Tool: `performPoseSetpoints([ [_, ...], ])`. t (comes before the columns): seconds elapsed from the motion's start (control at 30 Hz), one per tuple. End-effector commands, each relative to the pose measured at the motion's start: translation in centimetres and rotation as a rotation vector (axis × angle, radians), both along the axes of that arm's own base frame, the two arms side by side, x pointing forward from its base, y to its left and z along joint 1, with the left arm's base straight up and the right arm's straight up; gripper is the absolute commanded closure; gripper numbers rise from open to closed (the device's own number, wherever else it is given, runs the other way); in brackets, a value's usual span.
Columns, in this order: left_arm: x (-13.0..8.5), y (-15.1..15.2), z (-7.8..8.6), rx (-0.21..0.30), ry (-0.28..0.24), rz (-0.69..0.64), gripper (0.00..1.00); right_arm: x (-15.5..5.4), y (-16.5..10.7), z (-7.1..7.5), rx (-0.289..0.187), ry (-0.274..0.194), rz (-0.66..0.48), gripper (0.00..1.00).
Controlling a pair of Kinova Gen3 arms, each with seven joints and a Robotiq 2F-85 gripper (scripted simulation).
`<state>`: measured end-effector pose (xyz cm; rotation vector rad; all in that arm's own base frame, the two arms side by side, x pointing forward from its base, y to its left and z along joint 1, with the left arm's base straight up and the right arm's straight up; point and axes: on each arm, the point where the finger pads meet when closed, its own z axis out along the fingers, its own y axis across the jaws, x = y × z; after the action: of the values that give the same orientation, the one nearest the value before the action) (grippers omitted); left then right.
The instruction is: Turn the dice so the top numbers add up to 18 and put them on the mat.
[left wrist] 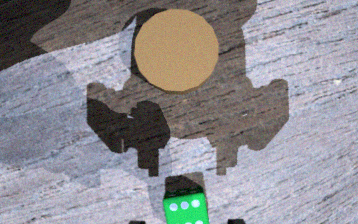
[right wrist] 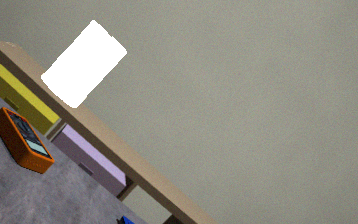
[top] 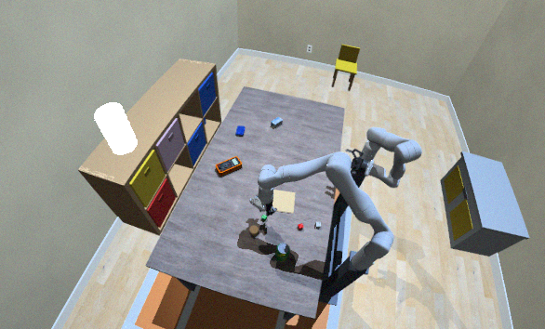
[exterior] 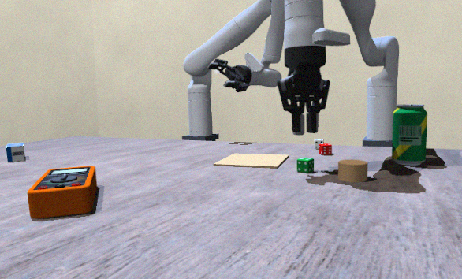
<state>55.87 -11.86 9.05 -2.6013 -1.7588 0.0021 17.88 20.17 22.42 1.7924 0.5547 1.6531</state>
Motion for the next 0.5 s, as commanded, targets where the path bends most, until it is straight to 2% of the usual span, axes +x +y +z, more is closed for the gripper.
performPoseSetpoints([
  [0.0, 0.0, 0.0, -0.3, 0.000, -0.002, 0.000, 0.536, 0.0, 0.0, 0.0, 0.001, 0.000, 0.000, 0.002],
  [0.47, 0.0, -0.1, -2.2, 0.000, -0.002, 0.000, 0.536, 0.0, 0.0, 0.0, 0.001, 0.000, 0.000, 0.002],
])
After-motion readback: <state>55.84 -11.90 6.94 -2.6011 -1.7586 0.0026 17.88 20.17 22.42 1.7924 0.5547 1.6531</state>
